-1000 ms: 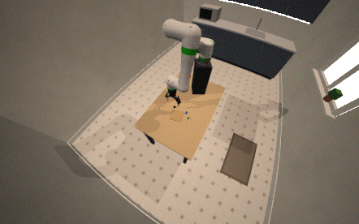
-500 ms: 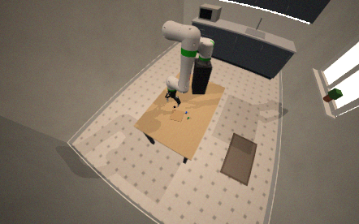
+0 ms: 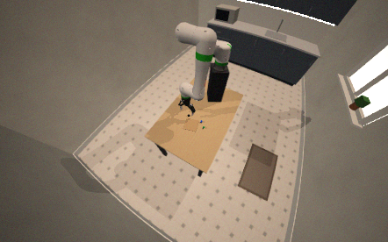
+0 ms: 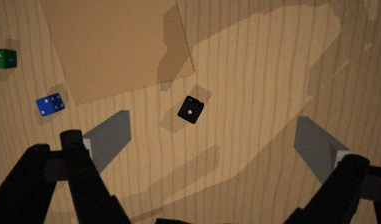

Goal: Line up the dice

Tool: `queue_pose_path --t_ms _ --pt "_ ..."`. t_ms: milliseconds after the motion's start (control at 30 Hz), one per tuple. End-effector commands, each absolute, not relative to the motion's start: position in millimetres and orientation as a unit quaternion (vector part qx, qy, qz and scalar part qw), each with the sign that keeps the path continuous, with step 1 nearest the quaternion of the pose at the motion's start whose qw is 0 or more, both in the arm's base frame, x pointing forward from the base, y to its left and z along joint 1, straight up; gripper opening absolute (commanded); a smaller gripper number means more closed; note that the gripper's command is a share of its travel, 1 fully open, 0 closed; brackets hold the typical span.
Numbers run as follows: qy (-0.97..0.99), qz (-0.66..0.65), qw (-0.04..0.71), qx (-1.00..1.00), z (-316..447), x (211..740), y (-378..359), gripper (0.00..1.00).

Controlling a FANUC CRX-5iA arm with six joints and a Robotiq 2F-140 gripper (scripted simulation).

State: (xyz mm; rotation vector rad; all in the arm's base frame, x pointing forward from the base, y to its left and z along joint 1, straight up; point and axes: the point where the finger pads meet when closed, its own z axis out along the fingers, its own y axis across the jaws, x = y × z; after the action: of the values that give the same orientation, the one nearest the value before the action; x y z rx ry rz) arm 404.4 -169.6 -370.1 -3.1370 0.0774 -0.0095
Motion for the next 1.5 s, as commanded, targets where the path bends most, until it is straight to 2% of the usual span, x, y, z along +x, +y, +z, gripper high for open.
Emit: queue_pose_path --t_ms 0,700,1200,1467 --pt "0.025 -0.003 0.002 -1.0 -370.0 404.5 -169.7 1.0" --pt "0.025 -0.003 0.002 -1.0 -369.9 405.3 -153.8 1.0" --pt "0.025 -0.003 0.002 -1.0 -369.5 411.5 -34.2 1.0" --pt "0.025 -0.003 0.002 -1.0 -369.4 412.7 -9.1 1.0"
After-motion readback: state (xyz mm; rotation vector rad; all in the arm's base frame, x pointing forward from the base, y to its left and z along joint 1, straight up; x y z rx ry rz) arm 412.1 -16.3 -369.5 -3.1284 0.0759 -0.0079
